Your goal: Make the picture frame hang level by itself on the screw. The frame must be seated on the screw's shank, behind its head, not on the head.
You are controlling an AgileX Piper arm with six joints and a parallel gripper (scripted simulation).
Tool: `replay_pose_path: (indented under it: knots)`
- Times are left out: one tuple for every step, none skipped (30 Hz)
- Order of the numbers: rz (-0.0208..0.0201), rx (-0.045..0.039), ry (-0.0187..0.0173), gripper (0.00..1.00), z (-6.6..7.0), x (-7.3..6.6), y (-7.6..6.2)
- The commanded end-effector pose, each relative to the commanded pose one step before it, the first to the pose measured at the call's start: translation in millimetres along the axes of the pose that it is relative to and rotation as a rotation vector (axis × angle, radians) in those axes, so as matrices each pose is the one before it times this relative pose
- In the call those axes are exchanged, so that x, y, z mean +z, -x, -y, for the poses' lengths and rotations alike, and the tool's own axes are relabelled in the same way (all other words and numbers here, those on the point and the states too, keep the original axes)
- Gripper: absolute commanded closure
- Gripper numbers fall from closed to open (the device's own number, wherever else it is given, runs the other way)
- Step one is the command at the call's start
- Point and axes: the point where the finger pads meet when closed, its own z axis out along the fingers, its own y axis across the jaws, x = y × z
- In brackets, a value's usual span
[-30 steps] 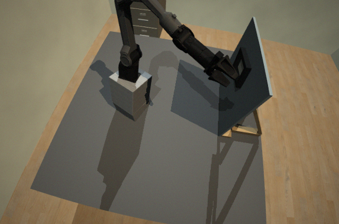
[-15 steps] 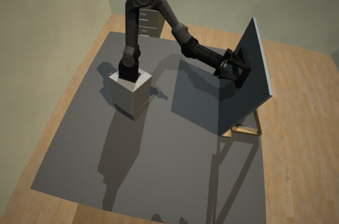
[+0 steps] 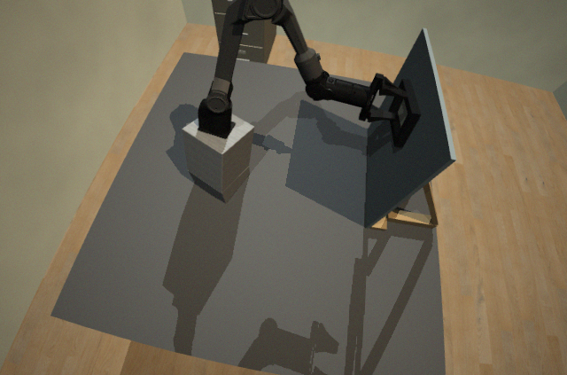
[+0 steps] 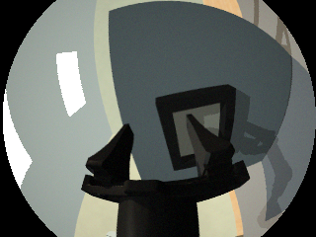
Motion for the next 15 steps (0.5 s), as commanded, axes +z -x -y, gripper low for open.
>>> replay_pose_path:
  knots:
    - [-0.03172, -0.01517, 0.00857, 0.0, 4.38, -1.36, -12.11]
    - [-0.01208, -0.00417, 0.00402, 0.0, 1.12, -0.42, -4.7]
    - [-0.01118, -0.00376, 0.00362, 0.0, 1.05, -0.43, -4.34]
    - [-0.01028, -0.00338, 0.00318, 0.0, 1.0, -0.43, -3.99]
    - [-0.00939, -0.003, 0.00289, 0.0, 0.91, -0.41, -3.64]
    - [-0.00851, -0.00262, 0.00272, 0.0, 0.78, -0.36, -3.3]
    - [0.0, 0.0, 0.0, 0.0, 0.0, 0.0, 0.0]
    - [0.0, 0.0, 0.0, 0.0, 0.0, 0.0, 0.0]
    - [-0.00768, -0.00187, 0.00325, 0.0, 0.4, -0.15, -3.02]
    - [-0.00678, -0.00222, 0.00183, 0.0, 0.73, -0.37, -2.61]
    - [-0.00596, -0.00186, 0.00159, 0.0, 0.64, -0.33, -2.29]
    - [-0.00517, -0.00149, 0.00152, 0.0, 0.5, -0.26, -2.0]
    - [-0.00442, -0.00116, 0.00159, 0.0, 0.32, -0.16, -1.72]
    - [-0.0037, -0.00094, 0.00141, 0.0, 0.24, -0.11, -1.45]
    - [-0.00303, -0.0008, 0.00103, 0.0, 0.24, -0.12, -1.18]
